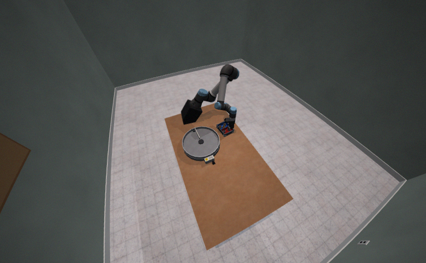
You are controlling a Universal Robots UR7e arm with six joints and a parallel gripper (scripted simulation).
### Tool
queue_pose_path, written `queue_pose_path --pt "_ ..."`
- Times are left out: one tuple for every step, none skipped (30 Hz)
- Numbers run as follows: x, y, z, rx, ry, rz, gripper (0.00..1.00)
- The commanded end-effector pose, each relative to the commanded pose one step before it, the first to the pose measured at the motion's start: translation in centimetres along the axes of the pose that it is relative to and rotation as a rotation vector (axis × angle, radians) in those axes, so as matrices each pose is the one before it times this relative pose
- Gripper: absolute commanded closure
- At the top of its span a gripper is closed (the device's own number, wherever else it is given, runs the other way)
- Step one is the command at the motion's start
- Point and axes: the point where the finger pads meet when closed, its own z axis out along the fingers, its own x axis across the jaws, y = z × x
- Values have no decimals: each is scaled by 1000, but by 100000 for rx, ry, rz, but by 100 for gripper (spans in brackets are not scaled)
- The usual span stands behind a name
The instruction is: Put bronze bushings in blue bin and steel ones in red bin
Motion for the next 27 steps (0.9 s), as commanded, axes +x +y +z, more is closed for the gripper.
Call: queue_pose_path --pt "-38 22 -37 -42 -111 -40 58" --pt "0 0 0 0 0 0 58" --pt "0 0 0 0 0 0 58" --pt "0 0 0 0 0 0 58" --pt "0 0 0 0 0 0 58" --pt "0 0 0 0 0 0 58" --pt "0 0 0 0 0 0 58" --pt "2 0 -96 0 0 0 58" --pt "2 0 -96 0 0 0 58" --pt "2 0 -96 0 0 0 58" --pt "2 0 -96 0 0 0 58" --pt "2 0 -96 0 0 0 58" --pt "0 0 0 0 0 0 58" --pt "0 0 0 0 0 0 58" --pt "0 0 0 0 0 0 58" --pt "0 0 0 0 0 0 58" --pt "0 0 0 0 0 0 58" --pt "0 0 0 0 0 0 58" --pt "0 0 0 0 0 0 58" --pt "0 0 0 0 0 0 58" --pt "-1 1 -36 -1 -5 0 58" --pt "0 0 -63 0 1 0 58" --pt "0 0 0 0 0 0 58" --pt "0 0 0 0 0 0 58" --pt "0 0 -63 0 1 0 58" --pt "0 0 -63 0 1 0 58" --pt "0 0 -63 0 1 0 58"
